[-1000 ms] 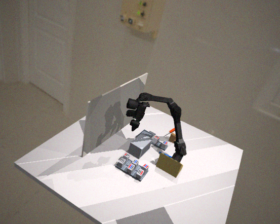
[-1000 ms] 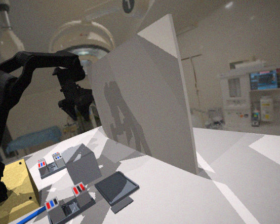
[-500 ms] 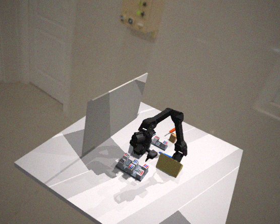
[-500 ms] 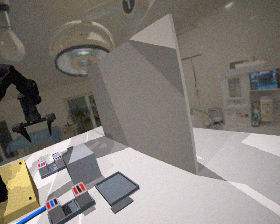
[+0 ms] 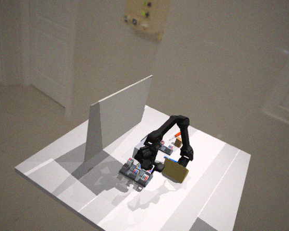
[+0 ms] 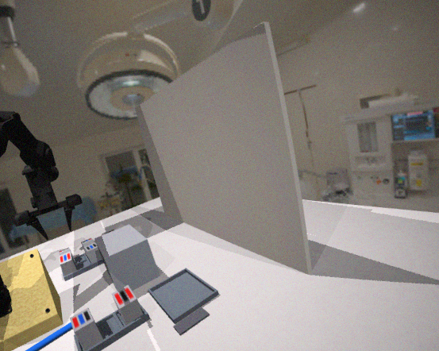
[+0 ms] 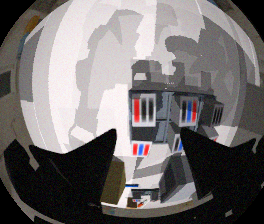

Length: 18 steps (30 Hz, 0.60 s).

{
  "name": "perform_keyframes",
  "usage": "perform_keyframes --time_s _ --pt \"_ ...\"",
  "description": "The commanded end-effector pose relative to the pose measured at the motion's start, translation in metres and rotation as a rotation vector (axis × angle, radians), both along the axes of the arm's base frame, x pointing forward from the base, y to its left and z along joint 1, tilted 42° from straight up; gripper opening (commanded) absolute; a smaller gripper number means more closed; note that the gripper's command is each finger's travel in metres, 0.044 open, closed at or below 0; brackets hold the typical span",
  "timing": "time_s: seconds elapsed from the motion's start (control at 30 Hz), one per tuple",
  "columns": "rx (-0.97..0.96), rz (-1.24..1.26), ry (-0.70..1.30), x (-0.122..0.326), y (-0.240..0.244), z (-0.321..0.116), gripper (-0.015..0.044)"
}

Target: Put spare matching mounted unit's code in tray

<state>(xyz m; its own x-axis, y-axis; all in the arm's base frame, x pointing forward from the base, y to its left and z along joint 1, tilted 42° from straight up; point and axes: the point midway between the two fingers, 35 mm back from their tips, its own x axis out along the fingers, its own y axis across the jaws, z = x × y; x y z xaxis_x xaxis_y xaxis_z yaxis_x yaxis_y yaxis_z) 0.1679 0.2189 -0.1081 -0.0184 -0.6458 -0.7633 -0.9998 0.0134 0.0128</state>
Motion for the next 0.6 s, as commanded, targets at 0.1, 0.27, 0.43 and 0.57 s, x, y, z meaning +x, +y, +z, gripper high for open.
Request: perform_keyframes --time_s 0.1,0.27,0.43,0.57 --pt "-0.007 0.004 0.004 -0.001 -0.008 -0.008 0.03" --pt "-0.007 0.004 0.004 -0.001 -0.009 -0.01 0.03" --pt "-0.007 0.004 0.004 -0.001 -0.014 -0.017 0.03" --pt "-0.007 0.005 0.004 -0.001 -0.018 -0.022 0.03"
